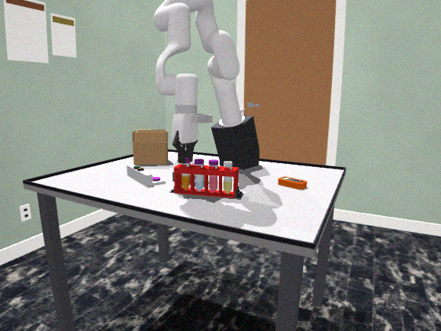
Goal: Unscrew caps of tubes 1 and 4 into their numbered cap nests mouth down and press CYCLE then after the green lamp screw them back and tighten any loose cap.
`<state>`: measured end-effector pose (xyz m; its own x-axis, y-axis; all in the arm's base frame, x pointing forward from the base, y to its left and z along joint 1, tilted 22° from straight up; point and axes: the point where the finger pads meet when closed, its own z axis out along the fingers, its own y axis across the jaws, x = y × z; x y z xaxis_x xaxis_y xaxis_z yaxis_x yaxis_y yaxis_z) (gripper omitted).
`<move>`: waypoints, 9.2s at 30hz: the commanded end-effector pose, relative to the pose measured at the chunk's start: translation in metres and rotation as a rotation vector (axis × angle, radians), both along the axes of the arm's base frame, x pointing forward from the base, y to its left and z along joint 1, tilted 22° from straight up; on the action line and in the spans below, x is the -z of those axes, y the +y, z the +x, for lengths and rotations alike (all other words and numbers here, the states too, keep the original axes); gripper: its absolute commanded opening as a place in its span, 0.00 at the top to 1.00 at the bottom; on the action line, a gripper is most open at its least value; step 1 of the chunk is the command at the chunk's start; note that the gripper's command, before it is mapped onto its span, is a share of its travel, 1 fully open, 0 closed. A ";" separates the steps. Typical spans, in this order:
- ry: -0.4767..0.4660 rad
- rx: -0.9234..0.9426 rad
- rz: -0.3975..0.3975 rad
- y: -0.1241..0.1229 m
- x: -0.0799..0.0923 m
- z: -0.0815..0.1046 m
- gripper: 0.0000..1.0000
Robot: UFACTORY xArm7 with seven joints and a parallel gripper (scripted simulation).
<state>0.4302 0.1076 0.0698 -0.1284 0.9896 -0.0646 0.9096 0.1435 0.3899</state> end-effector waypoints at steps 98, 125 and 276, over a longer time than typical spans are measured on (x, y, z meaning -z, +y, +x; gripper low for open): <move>0.020 0.308 0.142 0.000 -0.002 0.001 1.00; 0.021 -0.842 -0.339 0.000 -0.002 0.001 1.00; 0.022 -0.287 -0.104 0.000 -0.003 0.000 0.54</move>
<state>0.4298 0.1072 0.0718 -0.5914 0.7799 -0.2049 0.7232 0.6254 0.2932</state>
